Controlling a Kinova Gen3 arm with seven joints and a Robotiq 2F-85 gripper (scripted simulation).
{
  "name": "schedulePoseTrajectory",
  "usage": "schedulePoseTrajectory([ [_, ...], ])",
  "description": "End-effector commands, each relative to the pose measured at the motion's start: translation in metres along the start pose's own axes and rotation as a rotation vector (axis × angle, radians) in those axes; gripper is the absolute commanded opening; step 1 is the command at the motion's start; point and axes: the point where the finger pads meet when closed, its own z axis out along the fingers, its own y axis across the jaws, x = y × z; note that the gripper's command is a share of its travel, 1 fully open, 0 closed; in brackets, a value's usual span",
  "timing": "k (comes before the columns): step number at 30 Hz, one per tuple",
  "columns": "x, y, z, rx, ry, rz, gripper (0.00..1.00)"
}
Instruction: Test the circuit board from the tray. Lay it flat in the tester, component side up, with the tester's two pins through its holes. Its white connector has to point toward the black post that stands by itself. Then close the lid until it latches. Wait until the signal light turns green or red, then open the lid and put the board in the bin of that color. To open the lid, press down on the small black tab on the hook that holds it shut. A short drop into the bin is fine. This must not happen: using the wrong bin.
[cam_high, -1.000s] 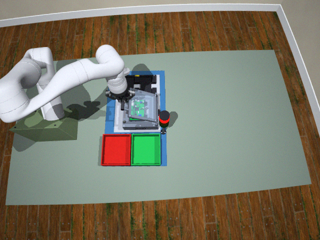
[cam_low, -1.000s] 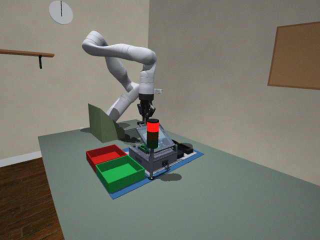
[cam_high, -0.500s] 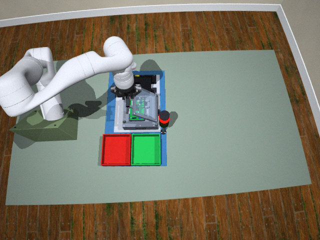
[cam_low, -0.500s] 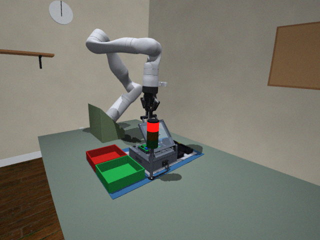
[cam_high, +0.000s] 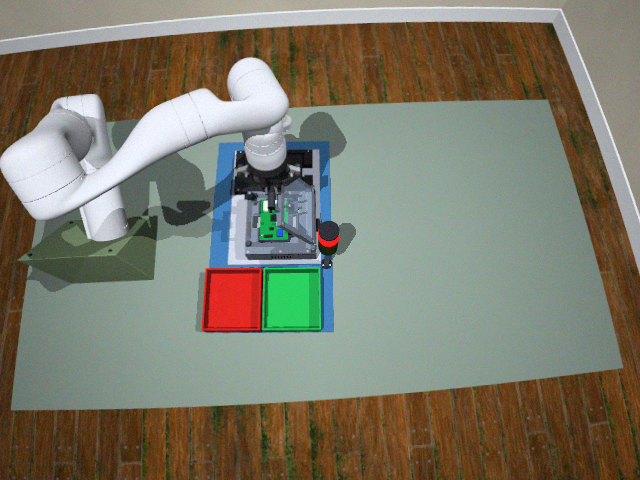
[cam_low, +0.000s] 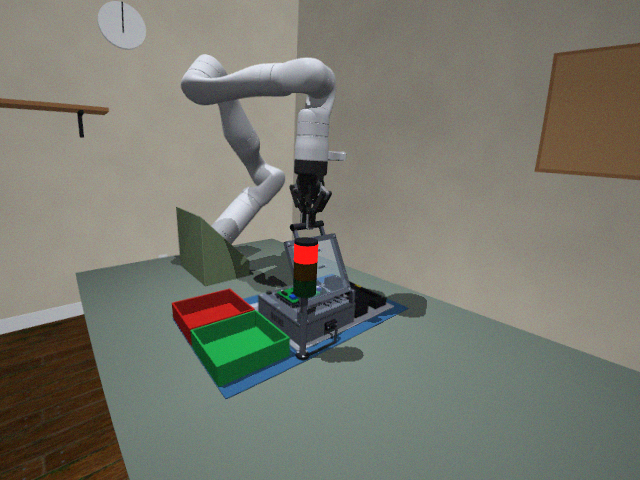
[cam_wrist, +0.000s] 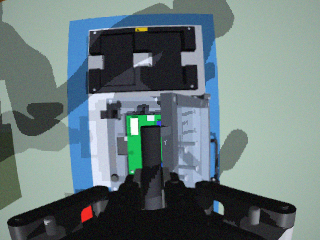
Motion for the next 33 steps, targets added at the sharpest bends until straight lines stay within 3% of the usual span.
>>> schedulePoseTrajectory([
  [1,0.000,0.025,-0.006,-0.037,-0.004,0.006,0.00],
  [33,-0.001,0.093,-0.019,-0.037,-0.003,0.006,0.00],
])
